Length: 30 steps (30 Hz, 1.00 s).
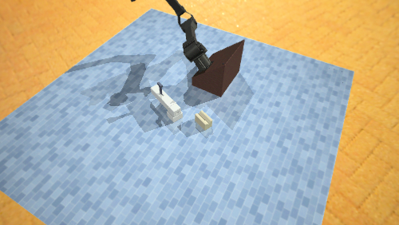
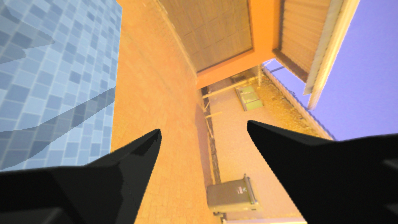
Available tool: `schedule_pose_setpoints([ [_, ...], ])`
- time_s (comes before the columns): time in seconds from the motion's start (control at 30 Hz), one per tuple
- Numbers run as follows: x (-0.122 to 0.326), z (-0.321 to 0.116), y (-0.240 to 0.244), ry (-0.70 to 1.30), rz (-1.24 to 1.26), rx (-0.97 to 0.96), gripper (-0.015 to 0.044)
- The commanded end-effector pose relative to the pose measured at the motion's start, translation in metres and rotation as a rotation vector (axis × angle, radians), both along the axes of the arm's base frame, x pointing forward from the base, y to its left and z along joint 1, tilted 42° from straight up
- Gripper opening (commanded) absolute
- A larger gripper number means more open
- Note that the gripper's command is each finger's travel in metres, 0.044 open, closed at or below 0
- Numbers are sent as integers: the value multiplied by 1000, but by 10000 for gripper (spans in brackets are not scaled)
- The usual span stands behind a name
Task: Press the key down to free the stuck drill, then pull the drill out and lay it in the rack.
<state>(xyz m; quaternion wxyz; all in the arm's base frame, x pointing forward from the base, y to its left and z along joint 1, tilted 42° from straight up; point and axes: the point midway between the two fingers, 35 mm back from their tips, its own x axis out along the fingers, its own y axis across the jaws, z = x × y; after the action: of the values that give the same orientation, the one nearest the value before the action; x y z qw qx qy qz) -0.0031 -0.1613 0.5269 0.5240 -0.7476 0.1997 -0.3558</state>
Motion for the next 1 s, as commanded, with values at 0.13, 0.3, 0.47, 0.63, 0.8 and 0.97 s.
schedule_pose_setpoints([
  [0.13,0,0,0,0,0,0,269],
  [0.3,10,2,7,13,10,-20,138],
  [0.47,76,1,51,176,57,-157,6],
  [0.63,135,-21,84,382,75,-265,0],
  [0.8,194,-64,110,626,97,-350,0],
  [0.97,235,-109,127,844,132,-412,0],
])
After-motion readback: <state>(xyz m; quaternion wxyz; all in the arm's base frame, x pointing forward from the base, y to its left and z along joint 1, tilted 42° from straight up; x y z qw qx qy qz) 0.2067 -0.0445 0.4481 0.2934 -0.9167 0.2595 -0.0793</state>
